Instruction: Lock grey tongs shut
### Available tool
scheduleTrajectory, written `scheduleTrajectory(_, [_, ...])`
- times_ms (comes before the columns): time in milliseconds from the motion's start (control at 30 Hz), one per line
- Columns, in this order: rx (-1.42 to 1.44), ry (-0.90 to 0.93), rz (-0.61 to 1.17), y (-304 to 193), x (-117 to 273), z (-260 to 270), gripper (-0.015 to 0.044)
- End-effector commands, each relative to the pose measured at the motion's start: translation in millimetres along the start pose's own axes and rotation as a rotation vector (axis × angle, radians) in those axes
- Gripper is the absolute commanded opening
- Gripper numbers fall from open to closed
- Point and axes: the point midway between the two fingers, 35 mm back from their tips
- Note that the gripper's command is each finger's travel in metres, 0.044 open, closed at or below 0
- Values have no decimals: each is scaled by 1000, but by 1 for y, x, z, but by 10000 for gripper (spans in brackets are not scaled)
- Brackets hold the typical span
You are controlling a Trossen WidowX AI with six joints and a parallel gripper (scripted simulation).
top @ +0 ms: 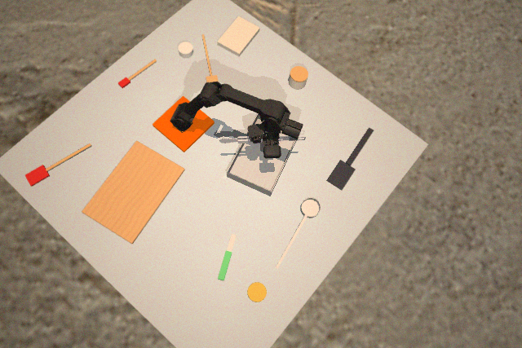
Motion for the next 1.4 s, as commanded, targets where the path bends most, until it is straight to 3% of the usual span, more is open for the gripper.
scheduleTrajectory(0, [20,4,7,16,2,23,-150])
scheduleTrajectory(700, [173,13,4,117,4,112,-150])
scheduleTrajectory(1367, [318,17,-10,235,6,157,-150])
Point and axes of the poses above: the point midway between the two fingers, 35 mm back from their tips, its own x axis back along the fingers, its own z axis across the jaws, y = z × x, and after that the axes turned 4 degrees about x, right-handed
